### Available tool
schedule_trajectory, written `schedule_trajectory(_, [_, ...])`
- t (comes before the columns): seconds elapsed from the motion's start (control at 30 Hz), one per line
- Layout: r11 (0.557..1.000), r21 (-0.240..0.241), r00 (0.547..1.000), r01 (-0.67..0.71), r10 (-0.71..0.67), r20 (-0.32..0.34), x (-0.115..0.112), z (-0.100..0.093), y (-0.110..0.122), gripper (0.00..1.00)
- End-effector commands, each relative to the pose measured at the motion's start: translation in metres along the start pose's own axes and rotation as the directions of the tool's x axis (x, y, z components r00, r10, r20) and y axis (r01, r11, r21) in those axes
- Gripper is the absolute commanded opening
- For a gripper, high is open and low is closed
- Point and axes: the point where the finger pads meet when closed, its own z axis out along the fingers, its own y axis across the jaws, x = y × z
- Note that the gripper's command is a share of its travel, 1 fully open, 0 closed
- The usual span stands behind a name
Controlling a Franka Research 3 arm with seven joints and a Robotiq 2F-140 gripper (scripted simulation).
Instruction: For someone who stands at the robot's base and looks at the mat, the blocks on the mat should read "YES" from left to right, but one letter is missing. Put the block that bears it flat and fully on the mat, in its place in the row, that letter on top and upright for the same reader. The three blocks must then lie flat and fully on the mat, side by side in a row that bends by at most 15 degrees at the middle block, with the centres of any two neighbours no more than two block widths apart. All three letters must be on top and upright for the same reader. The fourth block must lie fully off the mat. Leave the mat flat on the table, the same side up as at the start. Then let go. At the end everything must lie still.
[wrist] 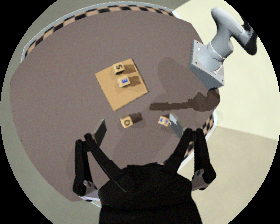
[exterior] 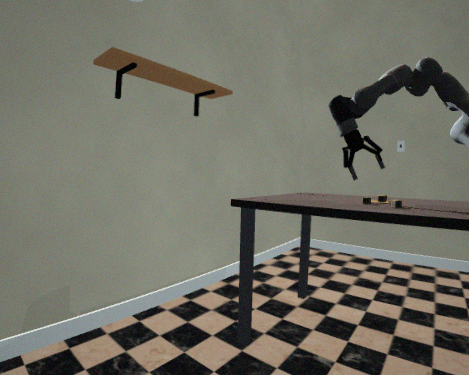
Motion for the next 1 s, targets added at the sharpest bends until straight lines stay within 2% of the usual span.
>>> schedule_trajectory(0.0, [0.990, -0.014, 0.990, 0.137, -0.137, 0.012, 0.007, -0.006, -0.004, 1.00])
schedule_trajectory(0.43, [0.970, -0.026, 0.969, 0.242, -0.241, 0.053, 0.022, -0.023, -0.019, 1.00])
schedule_trajectory(0.97, [0.916, -0.018, 0.910, 0.401, -0.396, 0.124, 0.047, -0.048, -0.041, 1.00])
